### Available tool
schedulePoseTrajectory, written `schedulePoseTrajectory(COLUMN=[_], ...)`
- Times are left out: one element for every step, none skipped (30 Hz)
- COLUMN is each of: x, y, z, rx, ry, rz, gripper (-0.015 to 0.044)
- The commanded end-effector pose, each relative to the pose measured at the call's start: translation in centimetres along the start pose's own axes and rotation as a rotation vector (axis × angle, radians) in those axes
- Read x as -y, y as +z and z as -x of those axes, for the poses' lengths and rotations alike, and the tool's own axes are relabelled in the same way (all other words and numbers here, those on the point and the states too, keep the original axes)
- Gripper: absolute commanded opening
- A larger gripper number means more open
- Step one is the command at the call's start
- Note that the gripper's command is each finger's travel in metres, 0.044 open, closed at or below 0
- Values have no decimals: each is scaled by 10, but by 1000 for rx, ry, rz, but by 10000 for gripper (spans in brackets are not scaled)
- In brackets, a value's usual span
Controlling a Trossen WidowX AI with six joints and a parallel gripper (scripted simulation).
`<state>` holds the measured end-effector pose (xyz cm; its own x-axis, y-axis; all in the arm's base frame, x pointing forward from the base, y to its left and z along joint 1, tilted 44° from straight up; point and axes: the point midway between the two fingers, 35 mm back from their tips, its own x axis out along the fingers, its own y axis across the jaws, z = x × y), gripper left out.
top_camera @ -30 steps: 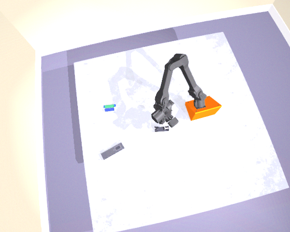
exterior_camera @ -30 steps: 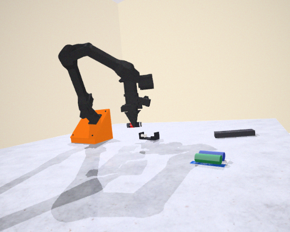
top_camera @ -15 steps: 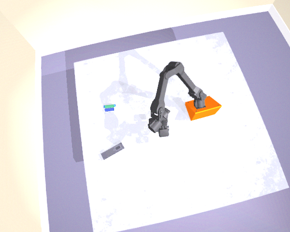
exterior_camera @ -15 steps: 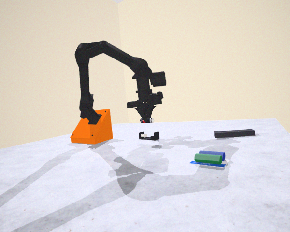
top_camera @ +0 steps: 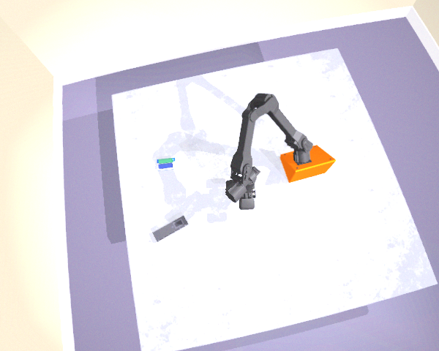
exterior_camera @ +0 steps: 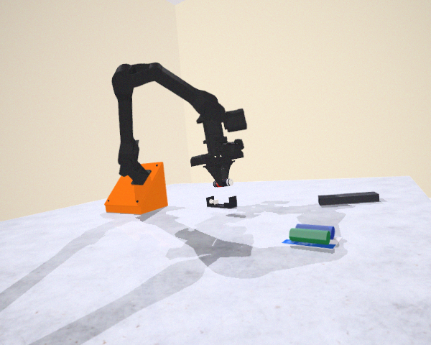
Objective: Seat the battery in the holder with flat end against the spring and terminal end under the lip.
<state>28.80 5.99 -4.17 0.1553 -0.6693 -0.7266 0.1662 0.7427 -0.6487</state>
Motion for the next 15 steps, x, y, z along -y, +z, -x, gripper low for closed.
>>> schedulePoseTrajectory(x=[1, 1, 2, 2, 2, 3, 3, 4, 4, 5, 6, 6, 7, 7, 7], y=[0, 0, 0, 0, 0, 0, 0, -1, -1, -1, -1, -1, -1, -1, -1], z=[-9, -11, -13, -15, -17, -18, -19, -21, -22, -24, -25, -26, -26, -26, -27], rx=[51, 63, 75, 87, 98, 108, 119, 130, 140, 150, 160, 168, 173, 175, 176], ry=[0, 1, 1, 2, 3, 4, 5, 5, 5, 7, 8, 9, 9, 10, 10], rz=[9, 10, 10, 11, 12, 12, 13, 13, 14, 14, 14, 15, 15, 15, 15], gripper=[73, 73, 73, 73, 73, 73, 73, 73, 73, 73, 73, 73, 73, 73, 73])
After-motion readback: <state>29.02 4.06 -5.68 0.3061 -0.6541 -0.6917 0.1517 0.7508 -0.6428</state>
